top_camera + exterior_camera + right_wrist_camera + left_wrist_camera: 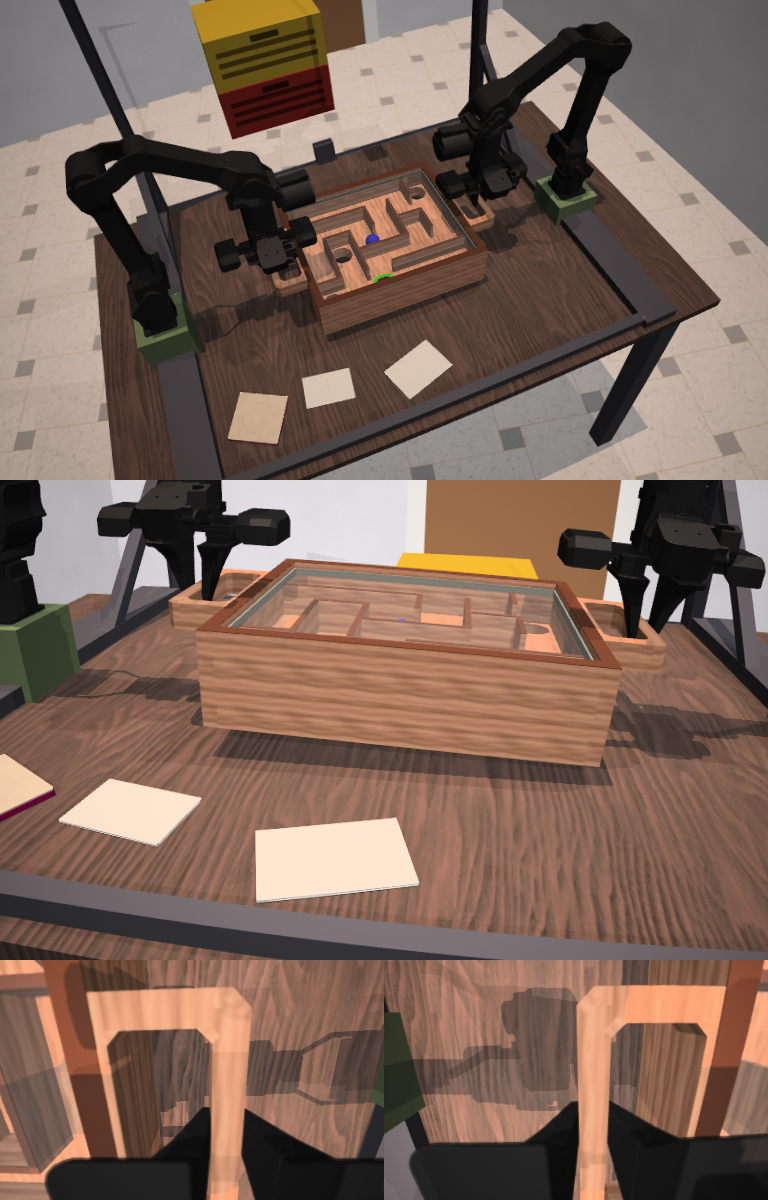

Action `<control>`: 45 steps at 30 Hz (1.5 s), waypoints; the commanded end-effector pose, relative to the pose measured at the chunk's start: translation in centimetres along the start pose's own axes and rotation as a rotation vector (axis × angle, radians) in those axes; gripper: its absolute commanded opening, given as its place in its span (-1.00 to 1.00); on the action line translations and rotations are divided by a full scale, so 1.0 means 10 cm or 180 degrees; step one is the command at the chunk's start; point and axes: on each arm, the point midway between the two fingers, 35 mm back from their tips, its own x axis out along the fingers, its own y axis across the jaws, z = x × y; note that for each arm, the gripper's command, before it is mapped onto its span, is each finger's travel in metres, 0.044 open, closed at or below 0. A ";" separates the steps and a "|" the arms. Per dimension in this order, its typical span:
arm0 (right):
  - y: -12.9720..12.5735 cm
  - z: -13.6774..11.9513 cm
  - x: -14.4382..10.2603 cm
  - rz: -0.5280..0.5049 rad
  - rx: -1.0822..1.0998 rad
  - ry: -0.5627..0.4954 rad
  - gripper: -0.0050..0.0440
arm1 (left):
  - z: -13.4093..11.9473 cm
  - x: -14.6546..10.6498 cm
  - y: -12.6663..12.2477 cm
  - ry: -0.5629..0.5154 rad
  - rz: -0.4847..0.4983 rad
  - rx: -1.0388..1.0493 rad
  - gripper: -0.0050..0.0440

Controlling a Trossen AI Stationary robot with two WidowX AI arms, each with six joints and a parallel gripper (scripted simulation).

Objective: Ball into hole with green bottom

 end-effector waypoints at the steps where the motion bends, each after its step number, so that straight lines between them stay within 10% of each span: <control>1: 0.02 -0.01 -0.10 0.0147 0.0006 0.0004 -1.00 | -0.01 -0.08 -0.07 0.0014 -0.0046 -0.0002 -1.00; 13: -0.05 0.01 0.16 0.0454 -0.0003 0.0052 -1.00 | 0.01 -0.32 -0.17 0.0064 0.0267 0.0005 -1.00; 29: 0.09 0.00 -0.21 0.0004 0.0003 -0.0001 -1.00 | 0.00 0.04 0.02 -0.0002 -0.0186 -0.0006 -1.00; 45: -0.05 0.00 0.13 0.0402 -0.0002 0.0033 -1.00 | 0.00 -0.29 -0.16 0.0045 0.0218 0.0005 -1.00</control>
